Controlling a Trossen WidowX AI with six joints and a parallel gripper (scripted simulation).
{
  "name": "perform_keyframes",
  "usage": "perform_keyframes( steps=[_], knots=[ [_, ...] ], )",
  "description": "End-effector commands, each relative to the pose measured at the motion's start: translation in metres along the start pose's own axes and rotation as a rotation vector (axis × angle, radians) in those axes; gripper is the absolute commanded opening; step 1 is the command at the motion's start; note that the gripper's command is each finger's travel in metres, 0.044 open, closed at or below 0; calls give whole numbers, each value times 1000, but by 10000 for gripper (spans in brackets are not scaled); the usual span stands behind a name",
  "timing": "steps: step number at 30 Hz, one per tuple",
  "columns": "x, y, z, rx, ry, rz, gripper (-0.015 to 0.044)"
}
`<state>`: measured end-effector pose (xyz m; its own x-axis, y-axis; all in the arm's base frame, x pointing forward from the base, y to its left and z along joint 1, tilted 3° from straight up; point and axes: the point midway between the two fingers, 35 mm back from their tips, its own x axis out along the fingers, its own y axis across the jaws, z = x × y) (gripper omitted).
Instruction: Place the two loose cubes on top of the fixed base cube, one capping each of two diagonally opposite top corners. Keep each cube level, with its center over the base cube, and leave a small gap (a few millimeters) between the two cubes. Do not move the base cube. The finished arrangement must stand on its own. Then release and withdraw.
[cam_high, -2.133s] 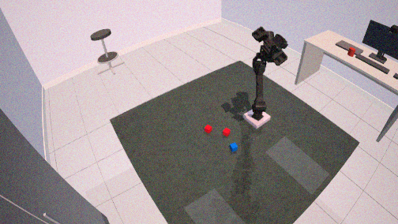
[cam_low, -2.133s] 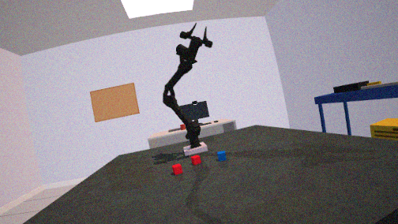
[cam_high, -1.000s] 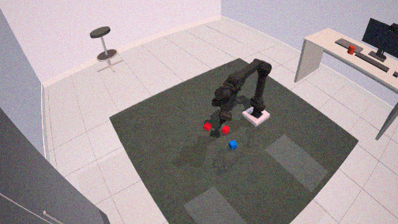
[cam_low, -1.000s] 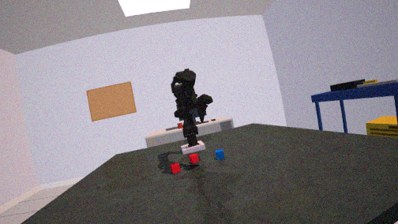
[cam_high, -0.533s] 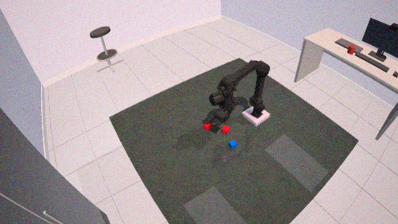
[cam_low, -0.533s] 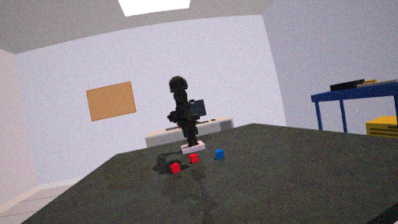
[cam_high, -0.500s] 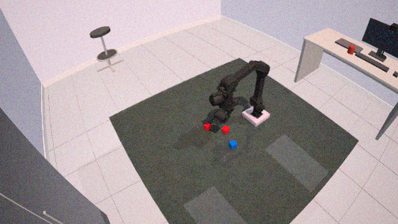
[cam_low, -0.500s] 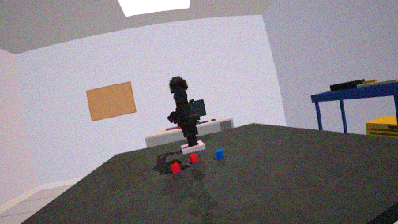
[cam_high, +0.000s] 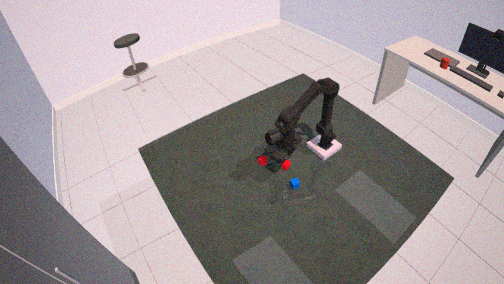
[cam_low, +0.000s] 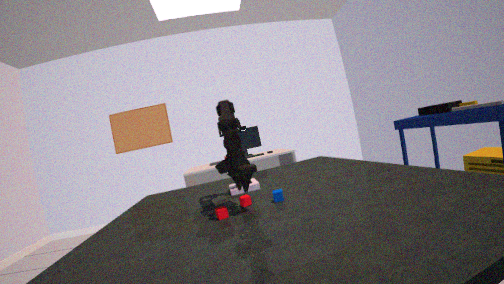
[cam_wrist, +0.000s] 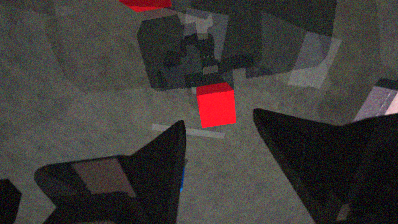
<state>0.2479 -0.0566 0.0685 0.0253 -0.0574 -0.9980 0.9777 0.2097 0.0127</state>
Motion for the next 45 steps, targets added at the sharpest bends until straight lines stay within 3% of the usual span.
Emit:
perform_keyframes(
  steps=[1, 23, 29, 45],
  knots=[
    [7, -1, -1, -3, 6, -6, 265],
    [40, -2, -1, -3, 6, -6, 265],
    [40, -2, -1, -3, 6, -6, 107],
    [13, 2, -2, 1, 19, -12, 105]
  ],
)
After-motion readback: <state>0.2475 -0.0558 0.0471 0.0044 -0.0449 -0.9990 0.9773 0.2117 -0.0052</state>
